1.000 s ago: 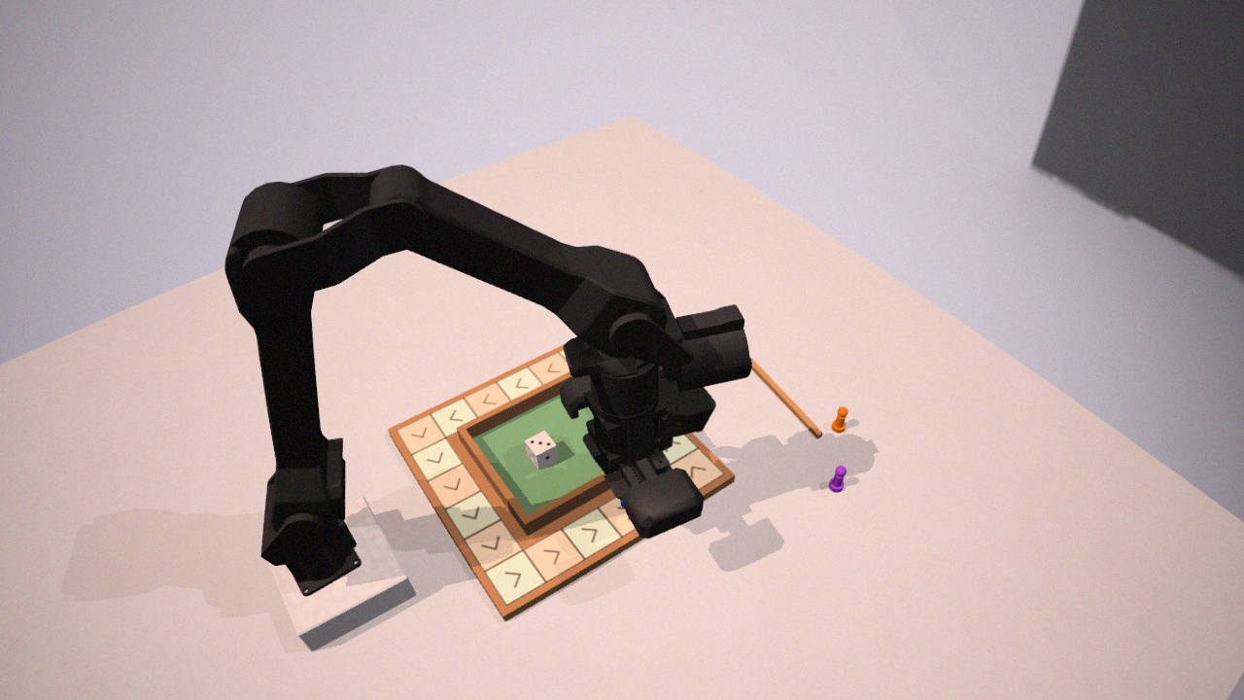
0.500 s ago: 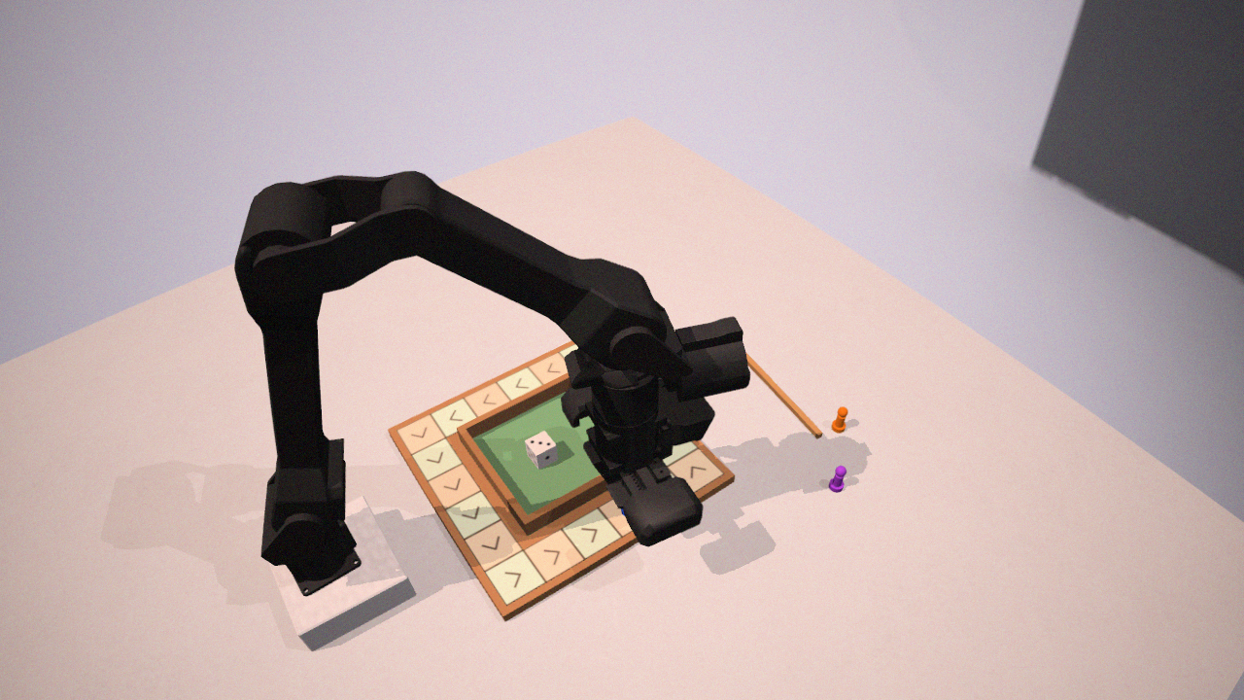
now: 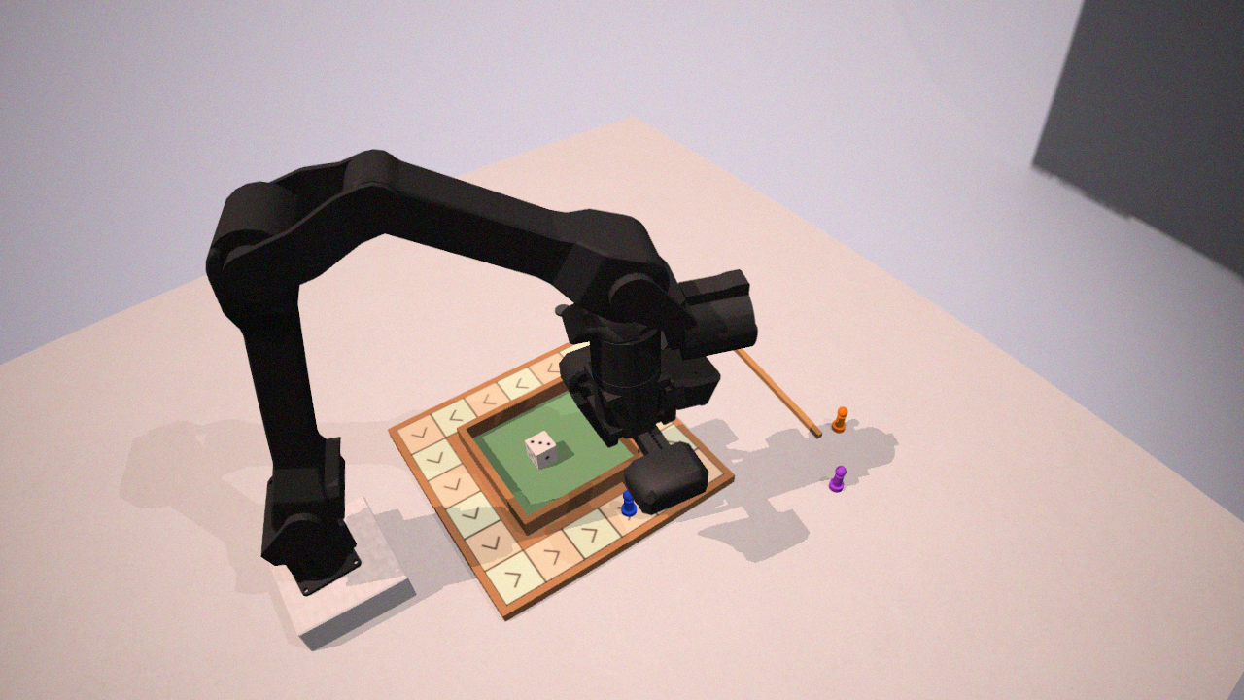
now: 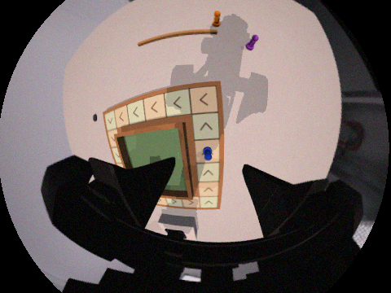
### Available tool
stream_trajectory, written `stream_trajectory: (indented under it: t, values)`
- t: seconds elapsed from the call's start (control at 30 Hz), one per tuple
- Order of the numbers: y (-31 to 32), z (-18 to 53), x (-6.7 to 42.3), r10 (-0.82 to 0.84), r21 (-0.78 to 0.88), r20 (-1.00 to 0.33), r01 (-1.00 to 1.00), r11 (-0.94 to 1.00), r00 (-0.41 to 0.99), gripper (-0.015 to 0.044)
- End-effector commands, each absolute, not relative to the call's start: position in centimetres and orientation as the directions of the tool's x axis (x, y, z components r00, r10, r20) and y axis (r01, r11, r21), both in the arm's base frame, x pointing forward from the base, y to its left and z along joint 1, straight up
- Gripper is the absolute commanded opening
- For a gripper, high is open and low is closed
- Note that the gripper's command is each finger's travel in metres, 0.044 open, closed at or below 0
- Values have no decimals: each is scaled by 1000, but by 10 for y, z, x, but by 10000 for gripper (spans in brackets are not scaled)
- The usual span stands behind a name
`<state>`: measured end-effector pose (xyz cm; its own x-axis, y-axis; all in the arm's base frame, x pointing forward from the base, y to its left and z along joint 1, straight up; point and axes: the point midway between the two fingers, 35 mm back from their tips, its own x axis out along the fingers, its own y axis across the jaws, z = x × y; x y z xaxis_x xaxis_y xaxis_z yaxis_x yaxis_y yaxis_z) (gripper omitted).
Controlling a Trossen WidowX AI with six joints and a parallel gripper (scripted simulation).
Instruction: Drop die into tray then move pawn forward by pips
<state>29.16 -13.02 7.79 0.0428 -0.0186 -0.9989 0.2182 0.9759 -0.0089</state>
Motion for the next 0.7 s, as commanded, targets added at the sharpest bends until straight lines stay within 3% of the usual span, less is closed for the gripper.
stream_trajectory:
  t: [0.0,0.43,0.47,0.67]
  values:
    - [-122,87,286,-17,-9,-999,214,977,33,440]
    - [-9,156,168,-7,-5,-1000,57,998,24,440]
    - [-26,151,202,-7,-4,-999,84,996,37,440]
    - [-26,151,202,-7,-4,-999,84,996,37,440]
